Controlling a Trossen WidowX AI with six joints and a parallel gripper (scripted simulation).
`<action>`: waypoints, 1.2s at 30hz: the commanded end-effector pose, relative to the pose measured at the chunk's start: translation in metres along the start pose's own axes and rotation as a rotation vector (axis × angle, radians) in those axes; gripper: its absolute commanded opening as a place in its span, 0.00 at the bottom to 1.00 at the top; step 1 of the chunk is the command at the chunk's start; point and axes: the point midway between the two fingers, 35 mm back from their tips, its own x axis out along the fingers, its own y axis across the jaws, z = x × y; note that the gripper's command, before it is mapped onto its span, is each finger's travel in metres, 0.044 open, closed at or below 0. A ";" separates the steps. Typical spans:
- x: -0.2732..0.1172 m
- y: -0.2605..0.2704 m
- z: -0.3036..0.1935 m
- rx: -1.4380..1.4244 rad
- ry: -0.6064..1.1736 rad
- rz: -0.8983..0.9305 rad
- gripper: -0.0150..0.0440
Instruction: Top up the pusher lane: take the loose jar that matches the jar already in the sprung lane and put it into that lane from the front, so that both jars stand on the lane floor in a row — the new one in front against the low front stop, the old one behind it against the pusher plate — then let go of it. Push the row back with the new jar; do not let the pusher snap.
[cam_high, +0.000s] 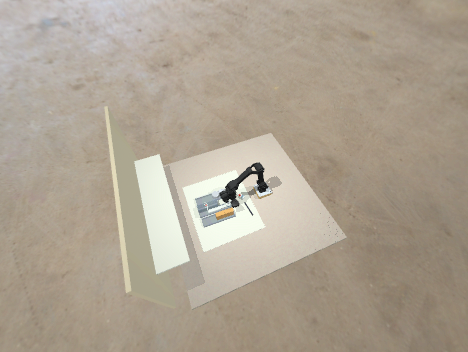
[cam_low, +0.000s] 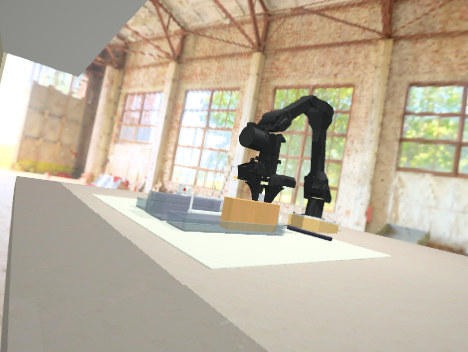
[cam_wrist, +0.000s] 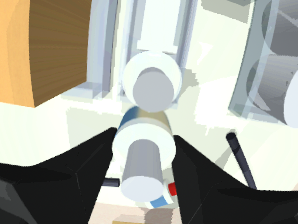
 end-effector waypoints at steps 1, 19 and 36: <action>0.001 0.000 0.005 0.001 -0.004 0.002 0.25; 0.001 0.001 0.014 0.001 -0.005 0.002 0.25; 0.001 0.001 0.022 0.001 -0.005 0.002 0.25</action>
